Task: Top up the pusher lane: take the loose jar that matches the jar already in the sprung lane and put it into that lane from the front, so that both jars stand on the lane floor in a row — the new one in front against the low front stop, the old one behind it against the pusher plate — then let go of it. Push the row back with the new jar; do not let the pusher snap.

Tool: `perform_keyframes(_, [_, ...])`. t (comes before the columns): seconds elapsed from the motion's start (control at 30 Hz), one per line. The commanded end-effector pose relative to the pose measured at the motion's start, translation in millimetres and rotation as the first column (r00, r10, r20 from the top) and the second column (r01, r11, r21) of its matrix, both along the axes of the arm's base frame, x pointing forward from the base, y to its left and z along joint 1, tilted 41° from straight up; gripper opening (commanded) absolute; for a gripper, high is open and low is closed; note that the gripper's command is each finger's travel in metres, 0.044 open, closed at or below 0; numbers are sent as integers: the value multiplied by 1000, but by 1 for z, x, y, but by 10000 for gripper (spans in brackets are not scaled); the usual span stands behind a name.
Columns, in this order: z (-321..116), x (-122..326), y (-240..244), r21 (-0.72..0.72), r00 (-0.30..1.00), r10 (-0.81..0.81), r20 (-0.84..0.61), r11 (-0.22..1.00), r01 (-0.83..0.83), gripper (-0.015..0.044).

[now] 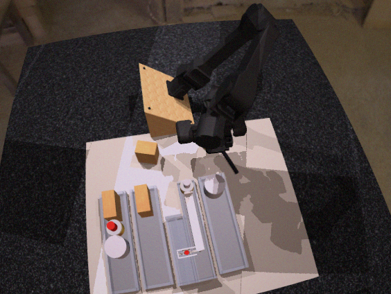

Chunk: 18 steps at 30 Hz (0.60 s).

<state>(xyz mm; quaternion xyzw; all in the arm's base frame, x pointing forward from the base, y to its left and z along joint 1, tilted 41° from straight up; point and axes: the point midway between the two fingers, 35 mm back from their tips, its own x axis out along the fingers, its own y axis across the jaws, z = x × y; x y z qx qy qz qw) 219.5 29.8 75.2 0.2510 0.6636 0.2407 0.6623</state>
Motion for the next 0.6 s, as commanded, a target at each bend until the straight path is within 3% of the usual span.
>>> perform_keyframes(0.0, [15, 2, -14, -4, 1000, 3, -2, 1000, -3, 0])
perform_keyframes(0.3, [49, 1, -40, 2, 1000, 5, -3, 1000, -5, 0])
perform_keyframes(0.57, [38, 12, -46, 2, 1000, 9, 1, 1000, -9, 0])
